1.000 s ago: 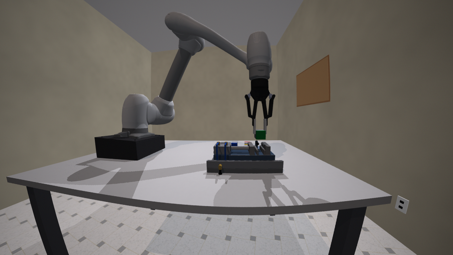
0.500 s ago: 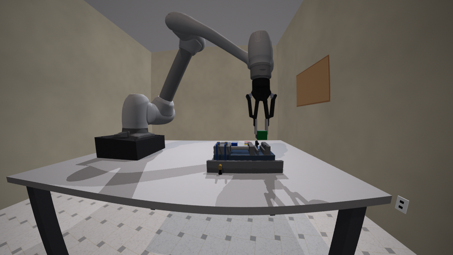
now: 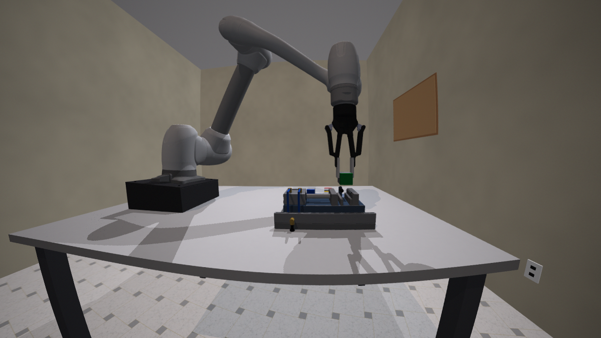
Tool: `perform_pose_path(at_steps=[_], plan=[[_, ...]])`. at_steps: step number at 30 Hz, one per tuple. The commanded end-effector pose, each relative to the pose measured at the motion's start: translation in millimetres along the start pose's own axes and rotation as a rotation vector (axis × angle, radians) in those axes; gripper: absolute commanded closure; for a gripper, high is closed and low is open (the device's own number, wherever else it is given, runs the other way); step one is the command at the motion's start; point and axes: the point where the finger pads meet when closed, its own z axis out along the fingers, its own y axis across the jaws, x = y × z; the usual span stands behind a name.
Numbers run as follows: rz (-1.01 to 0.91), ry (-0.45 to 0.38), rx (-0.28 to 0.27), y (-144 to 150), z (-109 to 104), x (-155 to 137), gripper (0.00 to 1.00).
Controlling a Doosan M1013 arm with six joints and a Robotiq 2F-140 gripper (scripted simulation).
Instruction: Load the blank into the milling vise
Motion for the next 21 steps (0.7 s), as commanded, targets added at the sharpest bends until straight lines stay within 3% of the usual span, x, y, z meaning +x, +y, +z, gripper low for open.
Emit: perform_pose_path(at_steps=[1,21], plan=[[0.0,0.0,0.0,-0.1,-0.2,0.2,1.0],[0.0,0.0,0.0,-2.3,-0.4,4.3,1.0]])
